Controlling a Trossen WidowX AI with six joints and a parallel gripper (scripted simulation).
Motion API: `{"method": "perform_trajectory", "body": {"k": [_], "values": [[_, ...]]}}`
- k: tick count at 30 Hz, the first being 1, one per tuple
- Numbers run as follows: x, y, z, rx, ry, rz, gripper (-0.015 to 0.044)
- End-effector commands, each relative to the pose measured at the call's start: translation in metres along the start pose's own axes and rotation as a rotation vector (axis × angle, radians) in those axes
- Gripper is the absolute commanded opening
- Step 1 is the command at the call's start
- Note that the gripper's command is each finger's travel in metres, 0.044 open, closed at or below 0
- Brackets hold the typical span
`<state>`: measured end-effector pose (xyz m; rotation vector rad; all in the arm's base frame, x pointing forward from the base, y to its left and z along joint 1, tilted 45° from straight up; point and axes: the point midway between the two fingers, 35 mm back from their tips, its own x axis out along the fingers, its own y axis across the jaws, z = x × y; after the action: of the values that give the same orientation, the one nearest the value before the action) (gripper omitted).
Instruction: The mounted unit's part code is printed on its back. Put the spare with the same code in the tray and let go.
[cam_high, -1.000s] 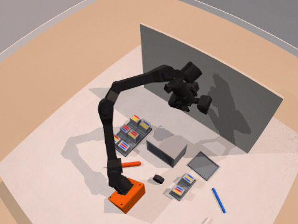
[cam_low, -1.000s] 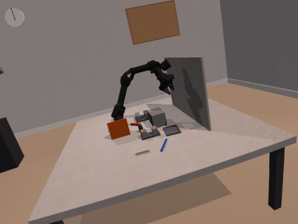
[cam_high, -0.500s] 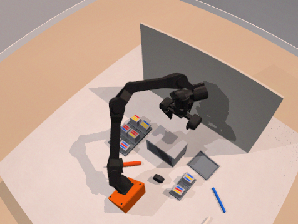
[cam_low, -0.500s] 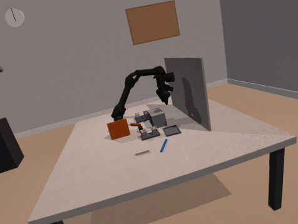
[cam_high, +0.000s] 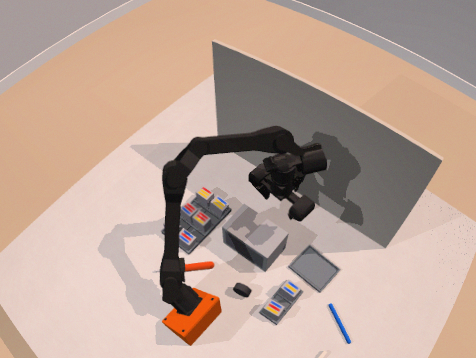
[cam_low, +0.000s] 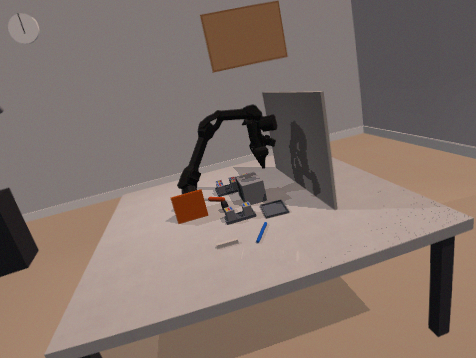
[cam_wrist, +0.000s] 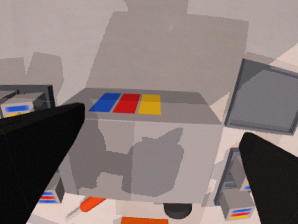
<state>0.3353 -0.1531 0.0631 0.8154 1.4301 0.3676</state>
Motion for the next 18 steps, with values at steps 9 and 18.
{"method": "perform_trajectory", "body": {"k": [9, 18], "values": [[-0.006, -0.137, -0.106, 0.828, 0.002, -0.025, 0.0440], [0.008, -0.183, -0.187, 1.369, 0.026, -0.018, 0.0440]]}}
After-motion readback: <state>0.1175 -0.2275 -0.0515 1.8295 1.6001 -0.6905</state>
